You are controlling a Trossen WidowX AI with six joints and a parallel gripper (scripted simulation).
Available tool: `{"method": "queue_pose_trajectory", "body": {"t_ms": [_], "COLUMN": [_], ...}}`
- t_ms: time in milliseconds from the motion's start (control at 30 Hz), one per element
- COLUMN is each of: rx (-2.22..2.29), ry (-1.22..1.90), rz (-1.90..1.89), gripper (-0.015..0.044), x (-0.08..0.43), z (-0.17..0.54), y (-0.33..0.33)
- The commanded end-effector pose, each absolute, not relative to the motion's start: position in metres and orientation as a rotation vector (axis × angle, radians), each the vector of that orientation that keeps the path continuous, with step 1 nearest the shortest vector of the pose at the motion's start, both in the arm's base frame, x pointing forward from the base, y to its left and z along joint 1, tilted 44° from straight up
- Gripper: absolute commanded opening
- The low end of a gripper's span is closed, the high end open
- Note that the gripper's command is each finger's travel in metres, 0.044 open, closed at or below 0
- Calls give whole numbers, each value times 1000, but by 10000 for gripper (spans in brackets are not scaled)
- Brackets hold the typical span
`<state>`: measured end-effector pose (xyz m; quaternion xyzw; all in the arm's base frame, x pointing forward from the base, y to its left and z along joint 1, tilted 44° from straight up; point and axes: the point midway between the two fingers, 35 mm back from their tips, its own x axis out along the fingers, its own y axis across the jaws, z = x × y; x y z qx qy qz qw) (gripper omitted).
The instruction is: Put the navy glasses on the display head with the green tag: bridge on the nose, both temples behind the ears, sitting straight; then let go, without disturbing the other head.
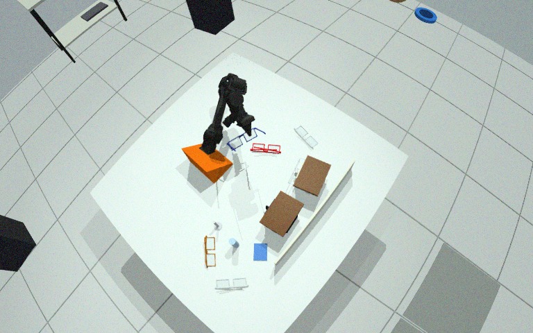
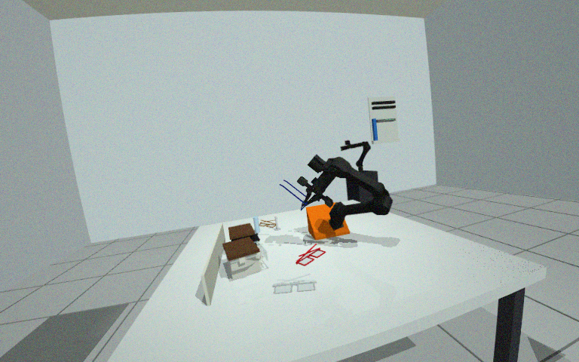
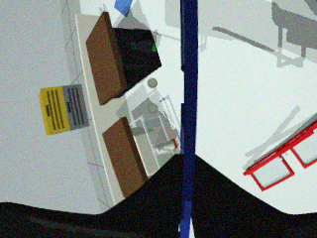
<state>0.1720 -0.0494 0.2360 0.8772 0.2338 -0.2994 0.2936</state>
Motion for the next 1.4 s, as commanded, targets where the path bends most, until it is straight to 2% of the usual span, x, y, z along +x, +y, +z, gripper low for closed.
{"method": "queue_pose_trajectory", "body": {"t_ms": [0, 867, 1367], "rx": [2336, 2332, 2219], "ry": [623, 630, 834], "rz": [-797, -799, -838], "gripper": [3, 0, 0], "x": [172, 173, 192], "z": [236, 235, 213], "y": [-49, -50, -75]}}
